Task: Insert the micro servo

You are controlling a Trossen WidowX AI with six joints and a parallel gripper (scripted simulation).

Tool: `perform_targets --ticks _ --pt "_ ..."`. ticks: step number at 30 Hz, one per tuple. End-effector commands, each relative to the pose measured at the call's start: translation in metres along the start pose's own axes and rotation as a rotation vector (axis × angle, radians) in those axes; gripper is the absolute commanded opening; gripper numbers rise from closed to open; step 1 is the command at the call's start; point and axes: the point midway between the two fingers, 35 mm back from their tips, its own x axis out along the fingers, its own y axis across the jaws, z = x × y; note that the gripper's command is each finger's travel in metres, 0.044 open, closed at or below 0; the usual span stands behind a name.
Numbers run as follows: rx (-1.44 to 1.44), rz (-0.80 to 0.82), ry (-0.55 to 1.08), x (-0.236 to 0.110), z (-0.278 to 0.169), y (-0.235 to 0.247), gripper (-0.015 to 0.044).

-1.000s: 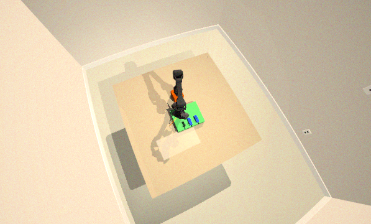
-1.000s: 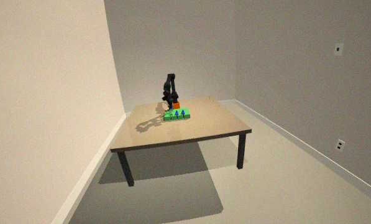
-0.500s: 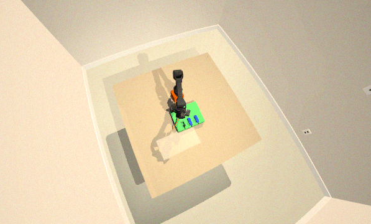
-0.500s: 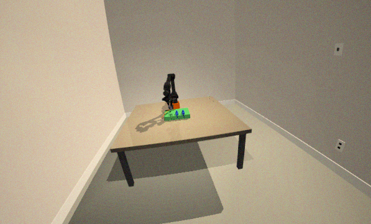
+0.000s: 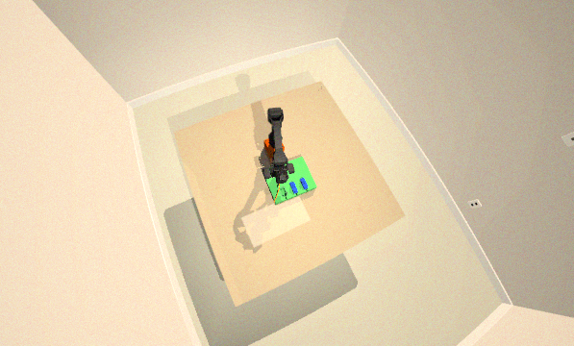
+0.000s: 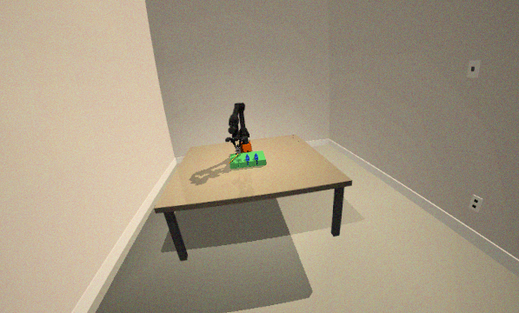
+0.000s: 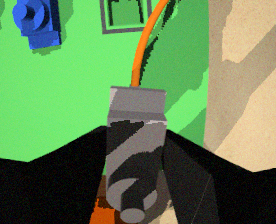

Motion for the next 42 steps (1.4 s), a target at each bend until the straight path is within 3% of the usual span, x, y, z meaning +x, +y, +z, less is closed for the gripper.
perform_targets --ticks 1,11,36,42 --pt "-0.135 -0.003 -0.002 0.000 0.001 0.000 0.0000" --pt "-0.158 -0.003 -0.002 0.000 0.007 0.001 0.0000" --pt "-0.158 -0.002 -0.009 -0.002 0.104 0.016 0.0000" --pt "-0.158 -0.002 -0.010 -0.001 0.109 0.017 0.0000"
